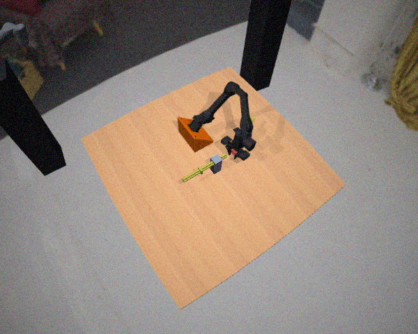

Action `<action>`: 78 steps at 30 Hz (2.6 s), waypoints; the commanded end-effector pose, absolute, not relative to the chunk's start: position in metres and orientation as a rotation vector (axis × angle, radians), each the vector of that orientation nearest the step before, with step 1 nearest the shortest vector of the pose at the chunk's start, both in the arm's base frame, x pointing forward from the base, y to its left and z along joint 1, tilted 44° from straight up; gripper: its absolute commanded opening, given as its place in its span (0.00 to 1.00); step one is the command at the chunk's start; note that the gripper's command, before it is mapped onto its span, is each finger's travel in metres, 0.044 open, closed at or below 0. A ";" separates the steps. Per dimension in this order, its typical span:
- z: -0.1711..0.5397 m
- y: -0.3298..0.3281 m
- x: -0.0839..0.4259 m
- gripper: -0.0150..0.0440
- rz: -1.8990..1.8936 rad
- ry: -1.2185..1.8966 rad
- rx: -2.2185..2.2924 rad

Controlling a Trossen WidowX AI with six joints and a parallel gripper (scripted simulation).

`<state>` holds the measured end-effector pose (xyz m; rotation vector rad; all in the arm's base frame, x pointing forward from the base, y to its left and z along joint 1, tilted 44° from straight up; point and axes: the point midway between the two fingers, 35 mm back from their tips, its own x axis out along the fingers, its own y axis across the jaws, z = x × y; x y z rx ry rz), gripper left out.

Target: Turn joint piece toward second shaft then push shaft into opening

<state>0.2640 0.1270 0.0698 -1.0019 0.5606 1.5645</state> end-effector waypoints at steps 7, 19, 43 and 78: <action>0.070 0.127 0.264 0.39 1.564 0.560 -1.002; 0.070 0.127 0.264 0.81 1.564 0.560 -1.002; 0.071 0.122 0.259 1.00 1.665 0.492 -0.888; 0.111 0.086 0.275 1.00 1.568 0.568 -0.398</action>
